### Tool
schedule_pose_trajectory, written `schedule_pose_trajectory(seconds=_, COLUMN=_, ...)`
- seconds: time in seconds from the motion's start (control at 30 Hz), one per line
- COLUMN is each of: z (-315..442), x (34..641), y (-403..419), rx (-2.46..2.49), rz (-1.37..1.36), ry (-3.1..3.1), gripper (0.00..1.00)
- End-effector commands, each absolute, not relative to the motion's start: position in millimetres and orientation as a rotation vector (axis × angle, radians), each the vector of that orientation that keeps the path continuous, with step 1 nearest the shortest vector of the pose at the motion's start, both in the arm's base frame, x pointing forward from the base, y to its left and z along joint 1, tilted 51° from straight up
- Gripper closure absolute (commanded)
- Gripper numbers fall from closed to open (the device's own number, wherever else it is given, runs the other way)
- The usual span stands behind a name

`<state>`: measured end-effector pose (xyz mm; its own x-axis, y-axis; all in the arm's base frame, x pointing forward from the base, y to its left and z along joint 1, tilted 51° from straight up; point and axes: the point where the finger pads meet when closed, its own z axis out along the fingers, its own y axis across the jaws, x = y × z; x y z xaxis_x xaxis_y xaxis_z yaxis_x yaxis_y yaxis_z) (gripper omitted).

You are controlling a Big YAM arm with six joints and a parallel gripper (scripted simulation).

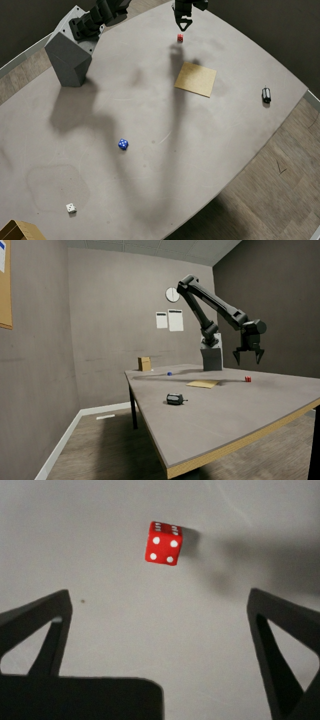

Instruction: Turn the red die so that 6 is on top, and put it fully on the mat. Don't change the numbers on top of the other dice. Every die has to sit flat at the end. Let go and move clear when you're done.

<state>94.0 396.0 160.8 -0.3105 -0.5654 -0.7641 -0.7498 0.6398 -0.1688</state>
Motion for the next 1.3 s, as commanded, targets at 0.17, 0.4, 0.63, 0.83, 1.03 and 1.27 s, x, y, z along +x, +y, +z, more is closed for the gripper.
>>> schedule_pose_trajectory(seconds=0.17, z=156.1, x=103.8, y=397.5, rx=-0.805, rz=0.367, ry=2.126, gripper=0.0)
schedule_pose_trajectory(seconds=0.4, z=158.1, x=102.7, y=397.5, rx=-0.806, rz=0.373, ry=2.123, gripper=0.61)
schedule_pose_trajectory(seconds=0.63, z=158.1, x=102.7, y=397.4, rx=-0.811, rz=0.37, ry=2.121, gripper=0.61)
schedule_pose_trajectory(seconds=0.83, z=158.1, x=102.7, y=397.4, rx=-0.811, rz=0.37, ry=2.121, gripper=0.61)
schedule_pose_trajectory(seconds=1.03, z=158.1, x=102.7, y=397.4, rx=-0.811, rz=0.37, ry=2.121, gripper=0.61)
schedule_pose_trajectory(seconds=1.27, z=158.1, x=102.7, y=397.4, rx=-0.811, rz=0.37, ry=2.121, gripper=0.61)
